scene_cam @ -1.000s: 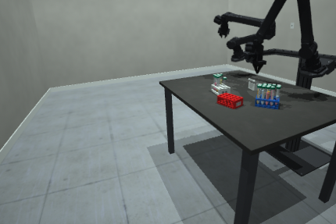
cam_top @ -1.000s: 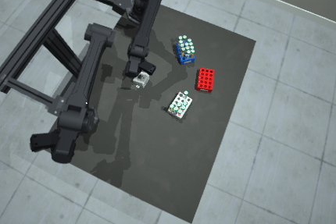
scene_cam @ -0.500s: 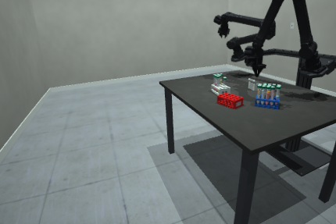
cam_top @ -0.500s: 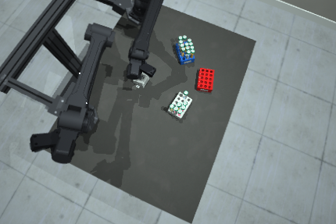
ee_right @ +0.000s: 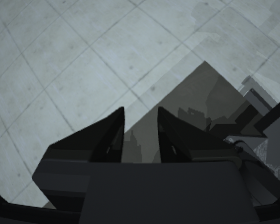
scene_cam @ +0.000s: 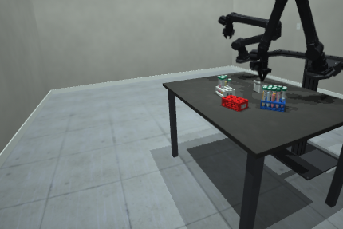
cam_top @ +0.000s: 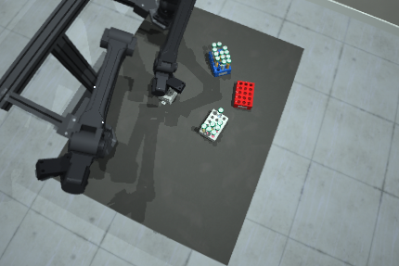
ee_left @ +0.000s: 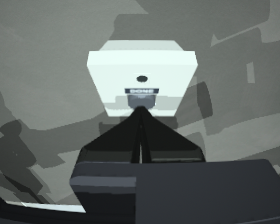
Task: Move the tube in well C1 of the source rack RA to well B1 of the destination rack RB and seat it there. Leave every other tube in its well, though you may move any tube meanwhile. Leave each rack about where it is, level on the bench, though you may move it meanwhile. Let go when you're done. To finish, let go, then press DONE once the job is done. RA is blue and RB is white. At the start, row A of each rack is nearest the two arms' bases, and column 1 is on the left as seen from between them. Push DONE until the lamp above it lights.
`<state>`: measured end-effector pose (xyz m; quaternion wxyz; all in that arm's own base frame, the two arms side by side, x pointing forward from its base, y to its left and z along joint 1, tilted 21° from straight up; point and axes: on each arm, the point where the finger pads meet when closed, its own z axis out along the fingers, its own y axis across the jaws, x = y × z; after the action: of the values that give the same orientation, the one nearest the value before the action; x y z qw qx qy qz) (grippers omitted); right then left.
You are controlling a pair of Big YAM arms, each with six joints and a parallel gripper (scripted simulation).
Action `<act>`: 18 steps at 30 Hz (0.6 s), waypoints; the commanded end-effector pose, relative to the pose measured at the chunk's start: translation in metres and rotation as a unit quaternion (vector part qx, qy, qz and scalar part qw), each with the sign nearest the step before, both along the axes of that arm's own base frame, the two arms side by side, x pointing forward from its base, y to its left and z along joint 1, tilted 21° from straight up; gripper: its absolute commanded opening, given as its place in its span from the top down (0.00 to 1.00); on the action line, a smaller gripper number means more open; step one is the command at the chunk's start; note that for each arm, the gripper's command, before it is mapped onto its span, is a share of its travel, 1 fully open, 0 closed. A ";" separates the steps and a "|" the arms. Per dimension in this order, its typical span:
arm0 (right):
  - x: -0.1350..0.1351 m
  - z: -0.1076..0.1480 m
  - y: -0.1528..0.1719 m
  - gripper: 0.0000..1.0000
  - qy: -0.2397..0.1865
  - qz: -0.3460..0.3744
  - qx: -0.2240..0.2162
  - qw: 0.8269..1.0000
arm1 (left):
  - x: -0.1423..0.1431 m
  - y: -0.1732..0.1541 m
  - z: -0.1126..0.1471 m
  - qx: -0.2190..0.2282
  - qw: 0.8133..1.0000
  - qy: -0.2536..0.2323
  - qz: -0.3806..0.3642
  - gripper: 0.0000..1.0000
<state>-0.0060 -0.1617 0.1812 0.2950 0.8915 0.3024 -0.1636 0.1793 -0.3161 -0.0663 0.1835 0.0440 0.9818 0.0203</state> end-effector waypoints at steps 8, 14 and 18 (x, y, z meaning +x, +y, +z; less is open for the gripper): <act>0.001 0.016 -0.002 0.70 -0.004 0.000 -0.016 1.000 | 0.006 0.002 -0.010 0.004 1.000 0.003 0.002 1.00; 0.001 0.016 -0.002 0.70 -0.004 0.000 -0.016 1.000 | 0.006 0.006 -0.015 0.007 1.000 0.004 0.002 1.00; 0.001 0.016 -0.002 0.70 -0.004 0.000 -0.016 1.000 | 0.007 0.008 -0.018 0.008 1.000 0.005 0.002 1.00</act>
<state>-0.0060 -0.1617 0.1812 0.2950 0.8915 0.3024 -0.1636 0.1826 -0.3175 -0.0729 0.1845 0.0445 0.9816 0.0180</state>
